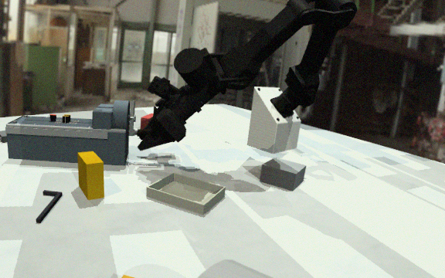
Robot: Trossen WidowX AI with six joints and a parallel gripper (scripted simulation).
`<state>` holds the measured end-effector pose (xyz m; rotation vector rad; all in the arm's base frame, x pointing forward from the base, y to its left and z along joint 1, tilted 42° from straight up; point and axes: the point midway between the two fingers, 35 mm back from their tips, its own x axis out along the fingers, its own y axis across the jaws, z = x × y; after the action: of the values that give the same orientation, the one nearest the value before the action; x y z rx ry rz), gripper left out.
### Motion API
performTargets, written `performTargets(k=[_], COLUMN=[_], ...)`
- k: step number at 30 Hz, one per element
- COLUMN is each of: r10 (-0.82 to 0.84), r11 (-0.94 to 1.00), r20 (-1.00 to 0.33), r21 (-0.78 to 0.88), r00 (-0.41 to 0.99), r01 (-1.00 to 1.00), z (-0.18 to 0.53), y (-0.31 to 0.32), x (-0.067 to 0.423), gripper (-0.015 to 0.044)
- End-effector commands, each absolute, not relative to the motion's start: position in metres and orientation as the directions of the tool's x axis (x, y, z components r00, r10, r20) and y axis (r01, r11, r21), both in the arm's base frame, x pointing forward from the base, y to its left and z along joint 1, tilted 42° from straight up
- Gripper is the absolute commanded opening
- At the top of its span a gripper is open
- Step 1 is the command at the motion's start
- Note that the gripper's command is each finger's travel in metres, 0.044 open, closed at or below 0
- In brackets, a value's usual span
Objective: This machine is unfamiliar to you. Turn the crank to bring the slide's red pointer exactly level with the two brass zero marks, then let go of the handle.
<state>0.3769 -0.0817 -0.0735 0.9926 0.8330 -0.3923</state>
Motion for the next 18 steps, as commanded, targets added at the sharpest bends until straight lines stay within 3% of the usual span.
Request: performTargets(k=[1,13,18], r10=[0.068,0.068,0.068], r11=[0.506,0.506,0.506], r20=[-0.773,-0.773,-0.773], r21=[0.571,0.571,0.571], r00=[0.63,0.63,0.63], r01=[0.646,0.646,0.646], z=[-0.0768,-0.0768,-0.0768], y=[-0.0809,-0.0809,-0.0809], x=[0.3739,0.3739,0.3739], gripper=[0.0309,0.0,0.0])
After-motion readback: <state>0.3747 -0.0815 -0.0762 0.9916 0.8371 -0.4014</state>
